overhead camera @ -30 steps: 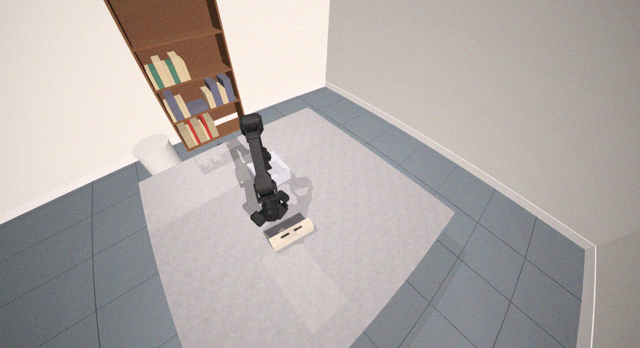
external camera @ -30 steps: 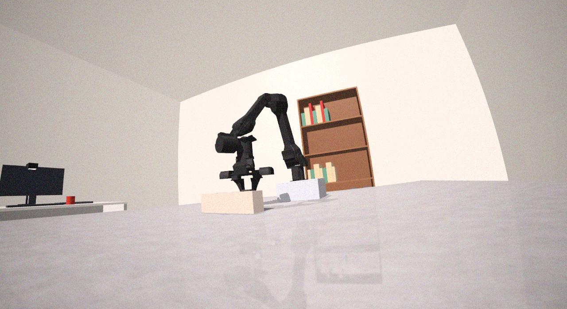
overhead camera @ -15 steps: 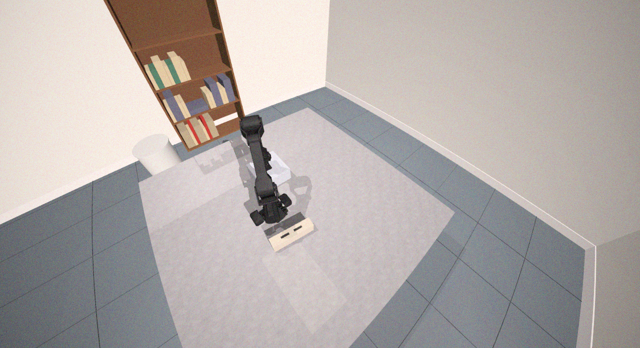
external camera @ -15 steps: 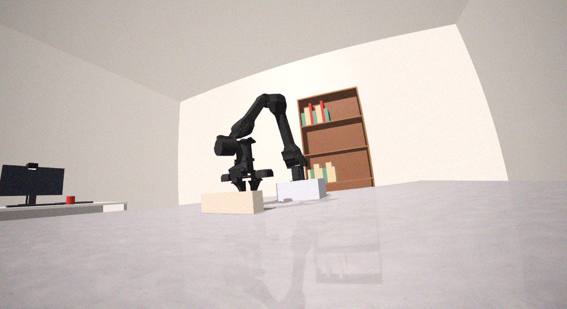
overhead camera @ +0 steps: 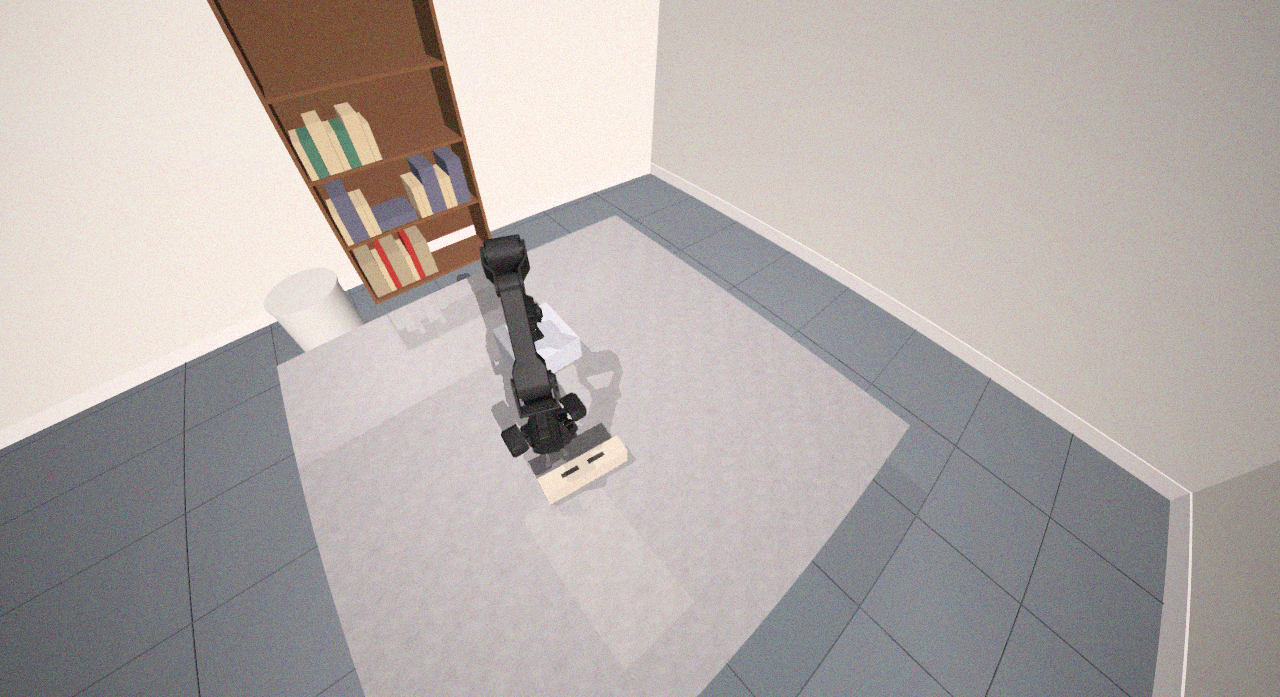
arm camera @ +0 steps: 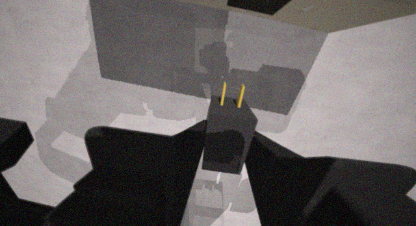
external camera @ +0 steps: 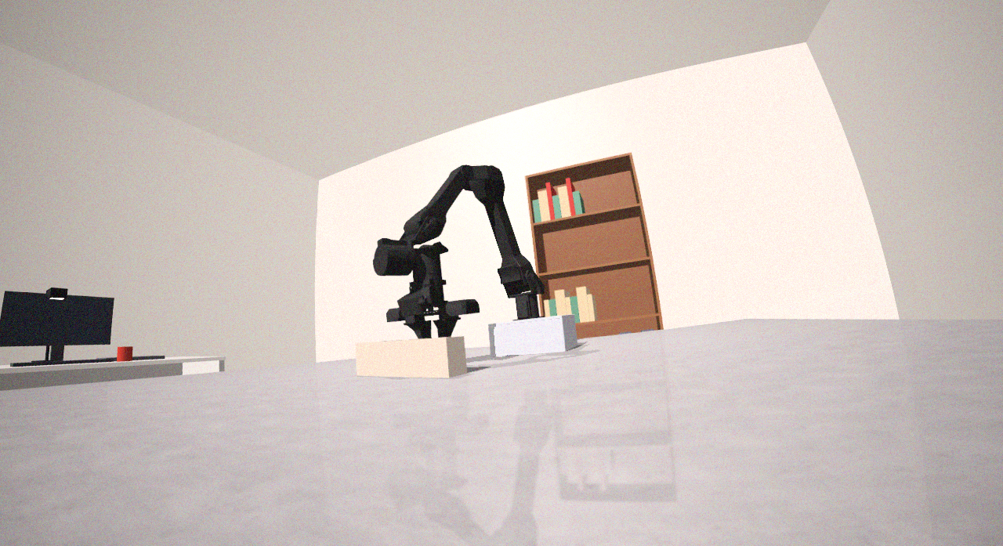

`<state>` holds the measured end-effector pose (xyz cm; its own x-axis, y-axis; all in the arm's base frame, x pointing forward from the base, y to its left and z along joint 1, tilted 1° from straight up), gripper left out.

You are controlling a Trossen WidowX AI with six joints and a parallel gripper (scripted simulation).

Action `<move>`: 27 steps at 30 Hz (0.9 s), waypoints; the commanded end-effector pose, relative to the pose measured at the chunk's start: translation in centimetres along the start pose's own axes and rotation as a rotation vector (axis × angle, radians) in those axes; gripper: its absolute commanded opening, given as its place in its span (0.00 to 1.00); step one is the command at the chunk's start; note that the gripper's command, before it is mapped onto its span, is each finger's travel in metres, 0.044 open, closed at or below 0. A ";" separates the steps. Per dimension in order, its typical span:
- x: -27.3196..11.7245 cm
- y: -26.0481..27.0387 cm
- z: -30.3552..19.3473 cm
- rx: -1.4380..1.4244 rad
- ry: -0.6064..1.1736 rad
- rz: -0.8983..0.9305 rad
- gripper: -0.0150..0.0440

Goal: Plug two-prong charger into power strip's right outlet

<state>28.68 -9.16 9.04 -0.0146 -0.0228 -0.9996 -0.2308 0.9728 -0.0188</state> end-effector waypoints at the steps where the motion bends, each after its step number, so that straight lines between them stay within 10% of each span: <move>1: -0.1 -0.2 0.5 0.013 -0.005 0.002 0.25; 27: -0.1 -1.0 3.2 0.065 -0.007 0.005 0.25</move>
<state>31.60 -9.38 9.04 -0.0139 -0.0198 -0.9997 -0.1775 0.9840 -0.0171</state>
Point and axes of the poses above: the point midway between the two fingers, 35 mm back from their tips, its own x axis out along the fingers, its own y axis across the jaws, z = x × y, the point moved 10 cm from there along -x, back along the fingers, and after that the axes turned 12 degrees about -x, right-handed, at the moved point
